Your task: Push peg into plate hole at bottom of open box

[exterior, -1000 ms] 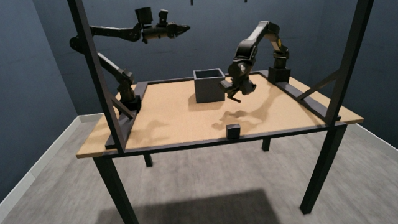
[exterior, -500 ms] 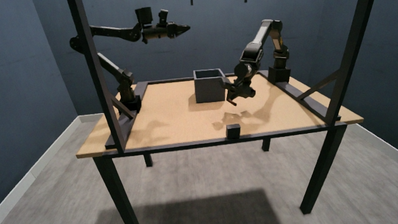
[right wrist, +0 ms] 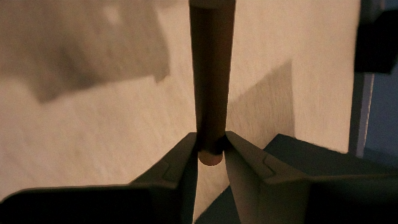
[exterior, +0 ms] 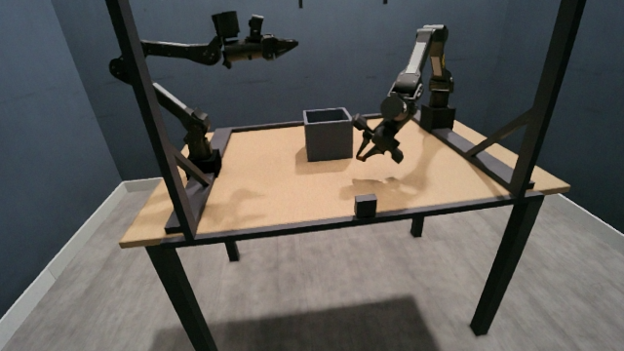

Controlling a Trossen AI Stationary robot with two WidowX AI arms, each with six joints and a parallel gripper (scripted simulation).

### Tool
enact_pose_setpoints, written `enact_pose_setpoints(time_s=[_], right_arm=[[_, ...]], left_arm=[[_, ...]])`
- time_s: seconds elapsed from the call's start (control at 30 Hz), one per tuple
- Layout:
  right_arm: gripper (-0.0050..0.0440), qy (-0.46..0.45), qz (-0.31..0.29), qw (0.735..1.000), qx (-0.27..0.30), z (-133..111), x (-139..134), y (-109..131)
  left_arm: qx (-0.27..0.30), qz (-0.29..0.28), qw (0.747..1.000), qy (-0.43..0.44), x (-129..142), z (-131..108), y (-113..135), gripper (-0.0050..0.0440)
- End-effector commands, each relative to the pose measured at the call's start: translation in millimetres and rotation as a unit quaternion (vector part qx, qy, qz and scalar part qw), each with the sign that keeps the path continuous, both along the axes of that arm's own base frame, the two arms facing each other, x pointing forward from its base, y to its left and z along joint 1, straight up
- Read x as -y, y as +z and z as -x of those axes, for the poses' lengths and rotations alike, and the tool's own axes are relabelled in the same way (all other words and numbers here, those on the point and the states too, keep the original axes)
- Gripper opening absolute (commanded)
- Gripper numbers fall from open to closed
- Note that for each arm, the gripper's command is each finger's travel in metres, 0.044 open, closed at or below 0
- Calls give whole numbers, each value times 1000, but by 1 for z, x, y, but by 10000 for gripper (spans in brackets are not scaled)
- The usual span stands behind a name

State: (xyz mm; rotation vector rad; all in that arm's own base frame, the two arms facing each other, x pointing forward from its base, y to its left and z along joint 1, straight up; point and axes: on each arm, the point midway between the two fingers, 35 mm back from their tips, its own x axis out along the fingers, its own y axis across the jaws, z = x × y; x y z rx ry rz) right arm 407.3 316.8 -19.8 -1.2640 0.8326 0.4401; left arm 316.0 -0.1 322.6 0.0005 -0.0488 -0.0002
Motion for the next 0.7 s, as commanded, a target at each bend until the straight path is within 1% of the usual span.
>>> enact_pose_setpoints(time_s=[0.0, 0.2, 0.37, 0.43, 0.47, 0.5, 0.53, 0.6, 0.67], right_arm=[[65, -51, -85, 993, 68, 1, -3, 19], [65, -111, -171, 972, 117, 8, -4, 22], [65, -159, -246, 944, 153, 14, -2, 26], [65, -159, -246, 944, 153, 14, -2, 26], [65, -168, -257, 938, 157, 15, -1, 24], [65, -175, -259, 937, 156, 17, 1, 9], [65, -184, -262, 934, 155, 19, 3, -11], [65, -199, -293, 920, 169, 21, 4, -11], [65, -213, -316, 907, 177, 24, 5, -16]], left_arm=[[8, 2, 1000, 0, -1, 2, 6, 440], [8, 2, 1000, 0, -1, 2, 6, 440], [8, 2, 1000, 0, -1, 2, 6, 440], [8, 2, 1000, 0, -1, 2, 6, 440], [8, 2, 1000, 0, -1, 2, 7, 440], [8, 2, 1000, 0, -1, 2, 6, 440], [8, 2, 1000, 0, -1, 2, 6, 440], [8, 2, 1000, 0, -1, 2, 6, 440], [8, 2, 1000, 0, -1, 2, 6, 440]])
